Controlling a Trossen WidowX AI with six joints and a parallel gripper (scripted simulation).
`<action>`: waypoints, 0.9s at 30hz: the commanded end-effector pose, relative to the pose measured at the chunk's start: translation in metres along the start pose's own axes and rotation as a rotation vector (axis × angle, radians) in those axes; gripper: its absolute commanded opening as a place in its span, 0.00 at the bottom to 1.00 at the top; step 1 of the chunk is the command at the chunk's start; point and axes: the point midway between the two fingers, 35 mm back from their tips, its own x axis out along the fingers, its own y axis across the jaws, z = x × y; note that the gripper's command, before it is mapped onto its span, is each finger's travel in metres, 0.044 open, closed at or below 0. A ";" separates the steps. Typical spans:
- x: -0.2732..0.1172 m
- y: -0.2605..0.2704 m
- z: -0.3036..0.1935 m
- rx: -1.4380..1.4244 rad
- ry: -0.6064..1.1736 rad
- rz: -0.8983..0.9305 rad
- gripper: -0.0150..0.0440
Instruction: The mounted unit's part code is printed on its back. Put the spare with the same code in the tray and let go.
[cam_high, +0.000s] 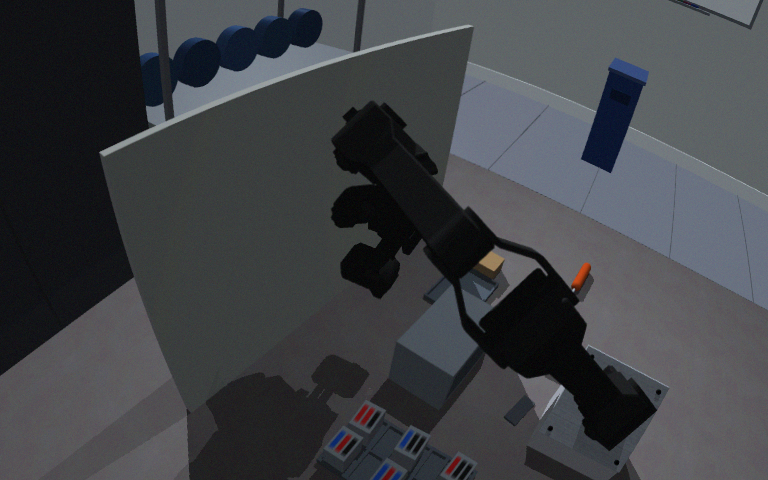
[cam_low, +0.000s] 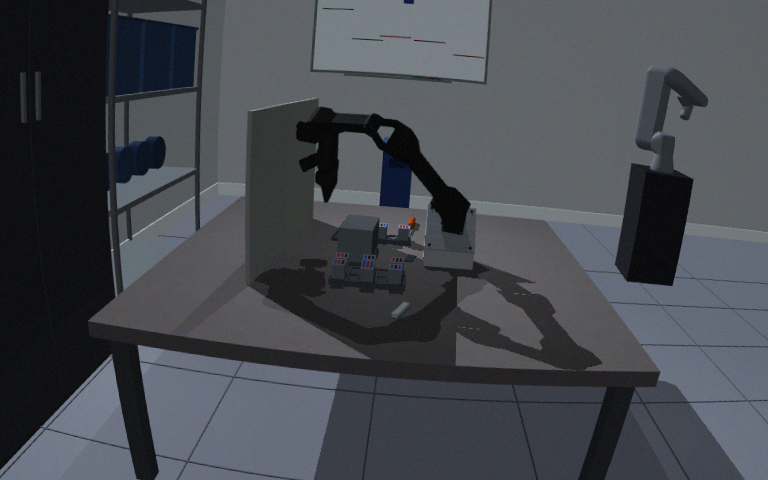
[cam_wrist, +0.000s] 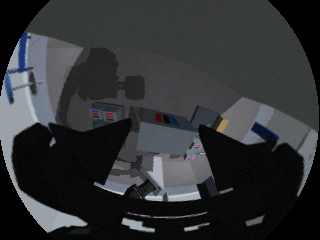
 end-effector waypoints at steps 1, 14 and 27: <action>-0.016 -0.043 -0.020 0.211 -0.012 0.101 1.00; 0.041 -0.038 -0.019 0.179 -0.012 0.100 1.00; 0.041 -0.038 -0.019 0.179 -0.012 0.100 1.00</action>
